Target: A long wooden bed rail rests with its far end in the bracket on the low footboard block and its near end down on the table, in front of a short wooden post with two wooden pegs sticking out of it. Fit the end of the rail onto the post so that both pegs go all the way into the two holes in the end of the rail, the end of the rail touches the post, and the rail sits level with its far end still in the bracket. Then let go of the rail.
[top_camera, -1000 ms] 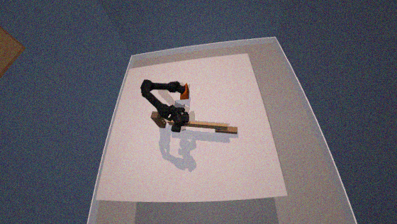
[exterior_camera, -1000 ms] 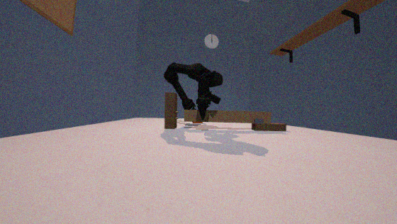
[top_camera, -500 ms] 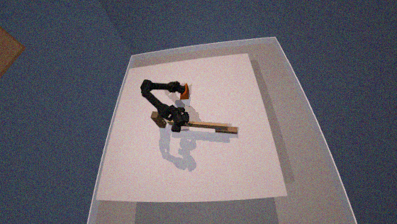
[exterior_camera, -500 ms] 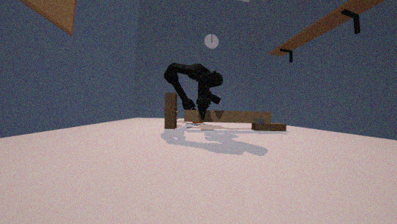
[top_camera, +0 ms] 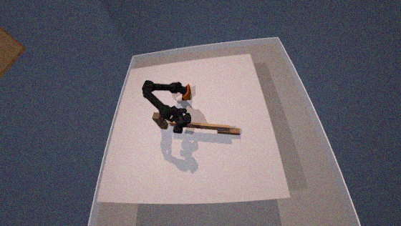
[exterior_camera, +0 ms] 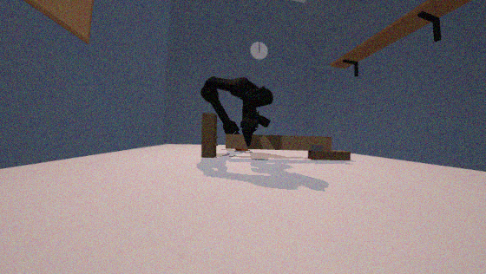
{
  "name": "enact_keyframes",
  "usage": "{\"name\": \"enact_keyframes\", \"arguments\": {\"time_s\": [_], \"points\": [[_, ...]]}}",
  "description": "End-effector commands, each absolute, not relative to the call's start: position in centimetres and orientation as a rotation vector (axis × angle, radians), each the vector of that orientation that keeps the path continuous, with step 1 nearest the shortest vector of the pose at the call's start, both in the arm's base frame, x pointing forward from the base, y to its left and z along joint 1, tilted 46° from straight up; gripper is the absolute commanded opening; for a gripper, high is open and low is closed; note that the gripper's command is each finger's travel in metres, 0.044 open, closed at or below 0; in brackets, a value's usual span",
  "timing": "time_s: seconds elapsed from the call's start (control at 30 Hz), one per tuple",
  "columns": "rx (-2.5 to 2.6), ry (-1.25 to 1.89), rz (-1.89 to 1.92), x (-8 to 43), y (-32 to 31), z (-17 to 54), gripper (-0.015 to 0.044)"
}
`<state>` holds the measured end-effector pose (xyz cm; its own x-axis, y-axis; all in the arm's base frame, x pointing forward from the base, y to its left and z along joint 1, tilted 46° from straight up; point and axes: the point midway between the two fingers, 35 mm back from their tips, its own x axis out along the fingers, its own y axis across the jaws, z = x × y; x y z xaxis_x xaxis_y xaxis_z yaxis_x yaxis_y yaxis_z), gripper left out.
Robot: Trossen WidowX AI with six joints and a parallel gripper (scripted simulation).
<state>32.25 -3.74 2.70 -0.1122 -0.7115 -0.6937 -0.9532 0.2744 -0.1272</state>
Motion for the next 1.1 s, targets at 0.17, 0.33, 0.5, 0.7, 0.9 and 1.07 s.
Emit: {"name": "enact_keyframes", "arguments": {"time_s": [0.17,0.33,0.5,0.7,0.9,1.07], "points": [[-1.501,1.879,0.469,32.39,-3.36,2.7,0.0],[-1.501,1.879,0.469,32.37,-3.42,2.65,0.0],[-1.501,1.879,0.469,32.36,-3.47,2.6,0.0],[-1.501,1.879,0.469,32.34,-3.52,2.54,0.0],[-1.501,1.879,0.469,32.32,-3.57,2.58,0.0],[-1.501,1.879,0.469,32.27,-3.68,2.69,0.0]]}}
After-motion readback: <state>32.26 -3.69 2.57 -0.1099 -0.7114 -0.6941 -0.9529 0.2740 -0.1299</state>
